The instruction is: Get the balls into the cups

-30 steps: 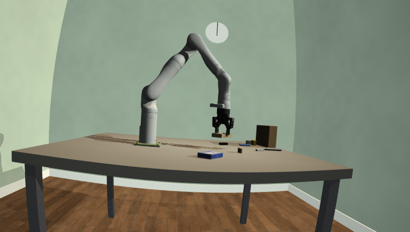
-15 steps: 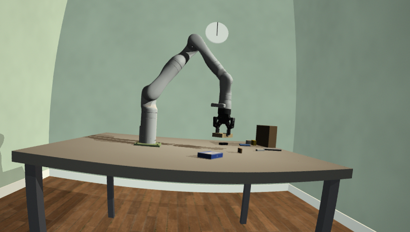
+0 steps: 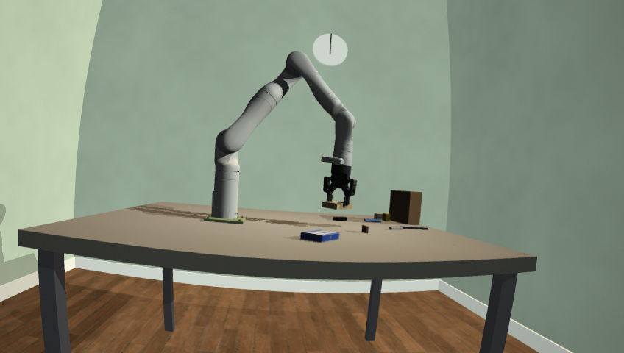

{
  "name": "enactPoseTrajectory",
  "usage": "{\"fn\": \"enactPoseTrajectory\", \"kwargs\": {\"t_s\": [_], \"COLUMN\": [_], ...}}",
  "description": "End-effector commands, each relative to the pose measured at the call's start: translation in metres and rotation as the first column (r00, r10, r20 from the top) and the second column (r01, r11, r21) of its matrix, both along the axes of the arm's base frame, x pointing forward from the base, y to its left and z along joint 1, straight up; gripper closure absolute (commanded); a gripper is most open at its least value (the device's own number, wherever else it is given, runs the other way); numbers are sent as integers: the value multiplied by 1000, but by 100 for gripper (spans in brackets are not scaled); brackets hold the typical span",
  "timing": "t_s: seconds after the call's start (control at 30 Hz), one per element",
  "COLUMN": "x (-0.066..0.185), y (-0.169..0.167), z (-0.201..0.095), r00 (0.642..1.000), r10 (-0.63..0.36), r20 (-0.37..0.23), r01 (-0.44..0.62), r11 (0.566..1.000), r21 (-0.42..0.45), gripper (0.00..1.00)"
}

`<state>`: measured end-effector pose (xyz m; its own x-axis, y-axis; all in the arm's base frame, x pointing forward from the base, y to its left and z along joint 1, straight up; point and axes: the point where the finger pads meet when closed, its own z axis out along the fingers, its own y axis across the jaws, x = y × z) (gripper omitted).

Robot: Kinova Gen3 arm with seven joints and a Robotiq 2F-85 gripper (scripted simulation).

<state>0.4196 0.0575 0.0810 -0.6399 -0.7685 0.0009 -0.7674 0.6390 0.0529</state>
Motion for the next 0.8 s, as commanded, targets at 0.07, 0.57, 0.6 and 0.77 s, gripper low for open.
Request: {"fn": "enactPoseTrajectory", "kwargs": {"t_s": [0.07,0.57,0.6,0.77], "x": [5,6,6,5], "y": [-9,-12,-13,-14], "z": [-1,-1,-1,-2], "r00": [999,998,999,1000], "r10": [-18,-16,-17,-22], "r20": [-30,-57,-50,-15], "r01": [19,27,27,26], "r11": [1000,981,978,959], "r21": [23,193,208,283], "gripper": [26,26,26,26]}}
